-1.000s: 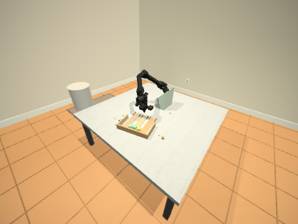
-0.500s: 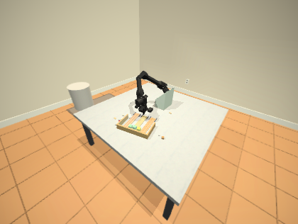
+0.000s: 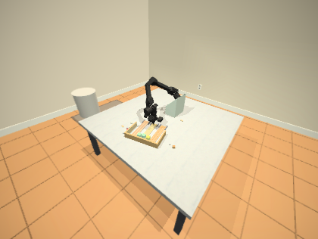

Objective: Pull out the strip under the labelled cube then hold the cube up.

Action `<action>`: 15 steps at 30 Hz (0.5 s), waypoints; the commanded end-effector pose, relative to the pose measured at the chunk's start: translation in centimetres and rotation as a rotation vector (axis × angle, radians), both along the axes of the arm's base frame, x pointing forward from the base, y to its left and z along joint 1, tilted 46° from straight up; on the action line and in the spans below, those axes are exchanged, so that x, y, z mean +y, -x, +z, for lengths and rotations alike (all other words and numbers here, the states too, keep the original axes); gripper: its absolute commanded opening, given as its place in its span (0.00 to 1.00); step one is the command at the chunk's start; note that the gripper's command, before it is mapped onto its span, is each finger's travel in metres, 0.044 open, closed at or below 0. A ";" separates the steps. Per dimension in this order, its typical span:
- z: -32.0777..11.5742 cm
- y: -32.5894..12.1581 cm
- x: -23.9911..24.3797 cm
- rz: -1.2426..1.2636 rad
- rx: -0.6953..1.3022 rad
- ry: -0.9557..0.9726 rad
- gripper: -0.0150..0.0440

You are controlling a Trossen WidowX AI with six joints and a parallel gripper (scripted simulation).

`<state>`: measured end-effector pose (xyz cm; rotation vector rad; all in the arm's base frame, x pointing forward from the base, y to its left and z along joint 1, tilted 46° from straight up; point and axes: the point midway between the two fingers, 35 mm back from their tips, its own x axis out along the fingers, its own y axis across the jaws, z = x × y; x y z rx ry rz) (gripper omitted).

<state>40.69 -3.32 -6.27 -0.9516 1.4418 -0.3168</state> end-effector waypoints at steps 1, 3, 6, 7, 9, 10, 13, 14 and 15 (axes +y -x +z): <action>-0.9 0.3 -0.7 0.002 0.015 0.005 0.25; -1.1 0.3 -0.9 0.002 0.015 0.006 0.25; -1.1 0.3 -1.0 0.002 0.015 0.006 0.25; -1.1 0.3 -1.0 0.002 0.015 0.006 0.25; -1.1 0.3 -1.0 0.002 0.015 0.006 0.25; -1.1 0.3 -1.0 0.002 0.015 0.006 0.25; -1.1 0.3 -1.0 0.002 0.015 0.006 0.25; -1.1 0.3 -1.0 0.002 0.015 0.006 0.25; -1.1 0.3 -1.0 0.002 0.015 0.006 0.25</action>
